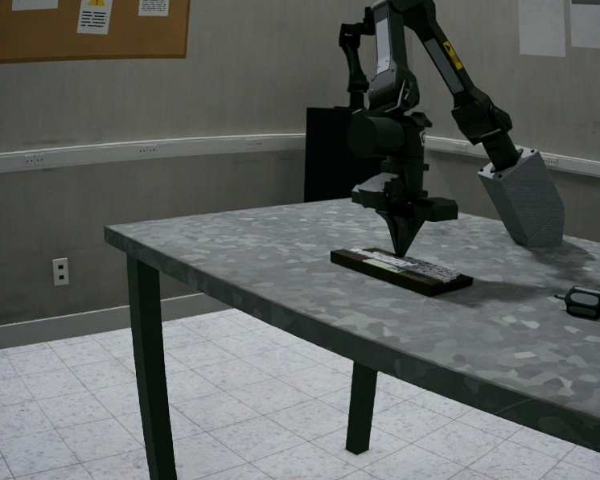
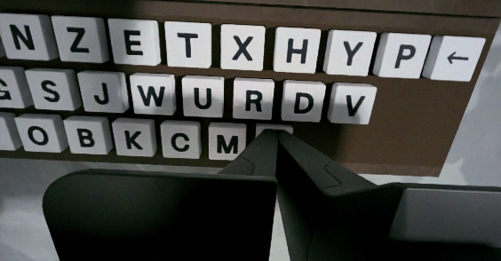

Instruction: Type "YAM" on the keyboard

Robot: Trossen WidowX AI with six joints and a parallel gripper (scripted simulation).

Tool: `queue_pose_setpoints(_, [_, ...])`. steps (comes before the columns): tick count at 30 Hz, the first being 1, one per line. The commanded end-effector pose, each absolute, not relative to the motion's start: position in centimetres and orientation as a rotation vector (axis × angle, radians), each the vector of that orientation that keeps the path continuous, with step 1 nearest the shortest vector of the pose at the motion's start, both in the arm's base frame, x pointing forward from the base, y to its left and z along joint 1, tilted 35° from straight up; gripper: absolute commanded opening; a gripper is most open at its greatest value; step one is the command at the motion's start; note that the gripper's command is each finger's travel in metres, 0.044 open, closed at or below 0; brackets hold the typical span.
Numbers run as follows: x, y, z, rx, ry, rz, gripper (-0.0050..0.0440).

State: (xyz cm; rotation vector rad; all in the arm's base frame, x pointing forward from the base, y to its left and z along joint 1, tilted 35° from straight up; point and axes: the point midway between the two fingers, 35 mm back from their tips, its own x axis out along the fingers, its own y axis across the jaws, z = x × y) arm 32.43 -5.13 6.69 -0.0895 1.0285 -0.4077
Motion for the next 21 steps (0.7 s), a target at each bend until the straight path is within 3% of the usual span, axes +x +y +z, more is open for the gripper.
queue_pose_setpoints(1, [32.4,-5.3,6.4,-0.093,1.036,-0.407,-0.0050])
queue_pose_setpoints(21, [31.2,-3.8,10.4,-0.082,1.000,-0.409,-0.0050])
